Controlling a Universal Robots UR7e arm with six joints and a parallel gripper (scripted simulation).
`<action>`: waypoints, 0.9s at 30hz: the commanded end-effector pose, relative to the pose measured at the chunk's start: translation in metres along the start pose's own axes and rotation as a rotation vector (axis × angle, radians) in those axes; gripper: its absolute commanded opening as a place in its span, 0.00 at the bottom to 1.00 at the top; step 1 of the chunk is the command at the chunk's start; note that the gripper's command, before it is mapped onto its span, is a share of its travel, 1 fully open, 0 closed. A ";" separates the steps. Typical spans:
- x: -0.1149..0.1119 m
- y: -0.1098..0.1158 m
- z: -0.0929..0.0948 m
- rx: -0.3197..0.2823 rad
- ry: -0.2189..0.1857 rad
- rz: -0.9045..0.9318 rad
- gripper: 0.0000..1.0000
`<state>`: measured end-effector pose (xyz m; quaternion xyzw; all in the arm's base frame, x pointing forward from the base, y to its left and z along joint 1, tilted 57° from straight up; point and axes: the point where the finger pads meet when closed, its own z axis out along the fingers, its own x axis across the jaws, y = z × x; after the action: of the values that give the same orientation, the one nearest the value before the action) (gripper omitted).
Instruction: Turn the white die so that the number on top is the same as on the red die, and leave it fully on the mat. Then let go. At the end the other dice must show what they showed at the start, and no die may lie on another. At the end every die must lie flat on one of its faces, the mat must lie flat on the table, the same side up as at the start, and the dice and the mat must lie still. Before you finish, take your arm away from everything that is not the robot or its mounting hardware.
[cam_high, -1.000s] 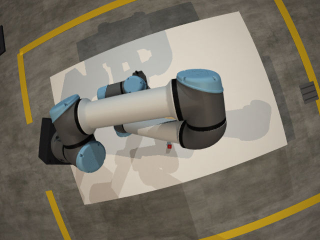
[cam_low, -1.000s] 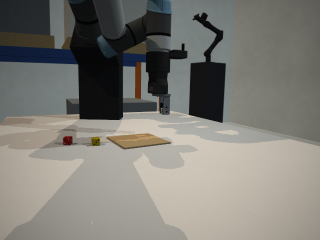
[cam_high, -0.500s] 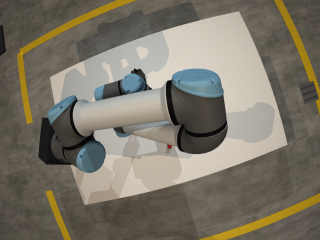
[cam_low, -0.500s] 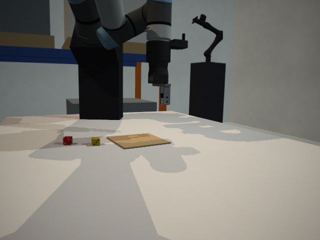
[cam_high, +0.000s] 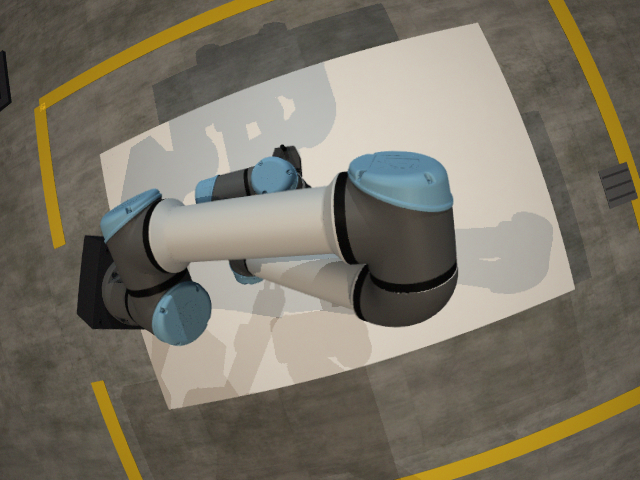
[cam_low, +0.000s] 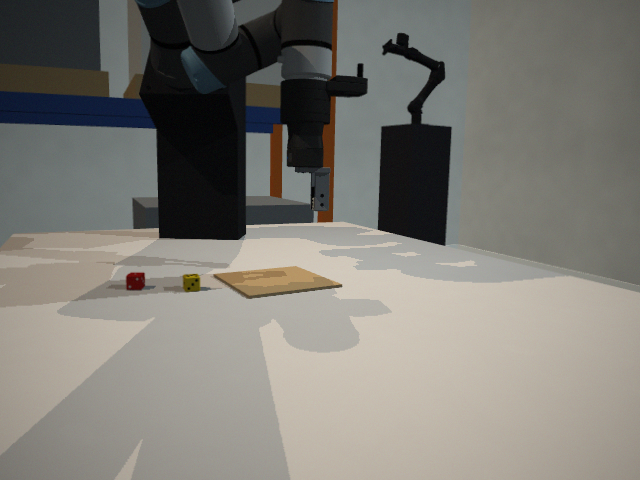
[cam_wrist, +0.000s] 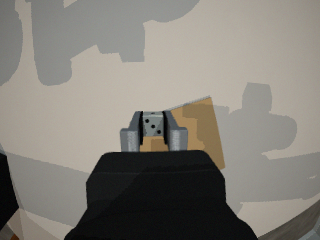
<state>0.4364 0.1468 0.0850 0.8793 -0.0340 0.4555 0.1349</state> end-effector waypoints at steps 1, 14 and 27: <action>0.021 0.027 0.000 0.004 -0.009 0.174 0.40; 0.050 0.074 -0.006 0.003 0.000 0.461 0.40; 0.050 0.075 -0.006 0.003 0.000 0.464 0.40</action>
<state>0.4474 0.0797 0.1434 0.8480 -0.2338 0.4749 0.0264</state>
